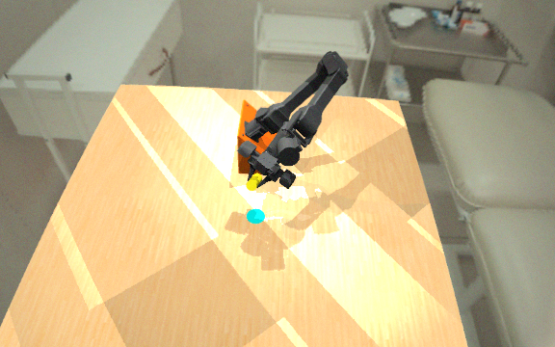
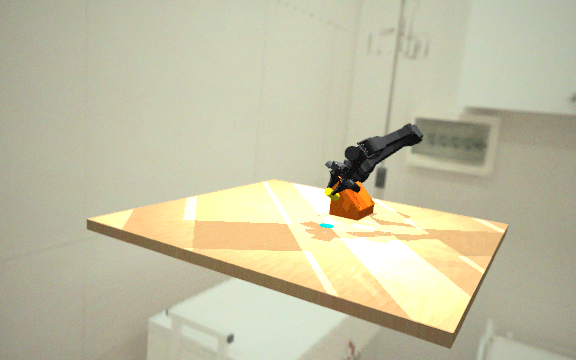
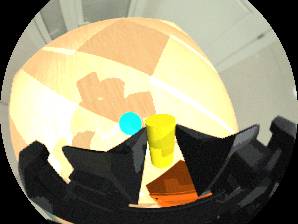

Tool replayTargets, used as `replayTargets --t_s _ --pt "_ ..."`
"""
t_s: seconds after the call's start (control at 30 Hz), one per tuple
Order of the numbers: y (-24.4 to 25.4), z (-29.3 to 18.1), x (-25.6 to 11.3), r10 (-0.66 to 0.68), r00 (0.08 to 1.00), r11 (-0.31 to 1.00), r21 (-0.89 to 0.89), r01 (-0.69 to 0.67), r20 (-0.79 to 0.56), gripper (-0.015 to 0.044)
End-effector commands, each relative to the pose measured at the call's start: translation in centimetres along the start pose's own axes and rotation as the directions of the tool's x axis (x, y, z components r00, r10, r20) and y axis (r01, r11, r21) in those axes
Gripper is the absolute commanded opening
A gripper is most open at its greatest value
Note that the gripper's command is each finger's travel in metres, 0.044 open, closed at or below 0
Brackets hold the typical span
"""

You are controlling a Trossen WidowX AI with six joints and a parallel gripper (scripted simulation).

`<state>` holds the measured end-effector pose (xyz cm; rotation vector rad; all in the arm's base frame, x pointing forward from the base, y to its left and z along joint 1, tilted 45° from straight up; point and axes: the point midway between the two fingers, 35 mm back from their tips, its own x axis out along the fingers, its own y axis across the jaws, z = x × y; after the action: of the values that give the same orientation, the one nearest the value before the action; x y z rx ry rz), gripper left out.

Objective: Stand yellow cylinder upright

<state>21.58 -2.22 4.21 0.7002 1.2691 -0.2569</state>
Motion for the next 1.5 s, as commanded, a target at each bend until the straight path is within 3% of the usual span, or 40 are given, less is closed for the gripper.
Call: replayTargets --t_s 0.0,1.47 --pt "-0.03 -0.04 -0.07 -0.006 1.000 1.000 0.003 0.006 0.027 0.0105" --pt "-0.05 -0.06 -0.40 -0.018 0.953 0.997 0.074 -0.005 0.301 0.0105"
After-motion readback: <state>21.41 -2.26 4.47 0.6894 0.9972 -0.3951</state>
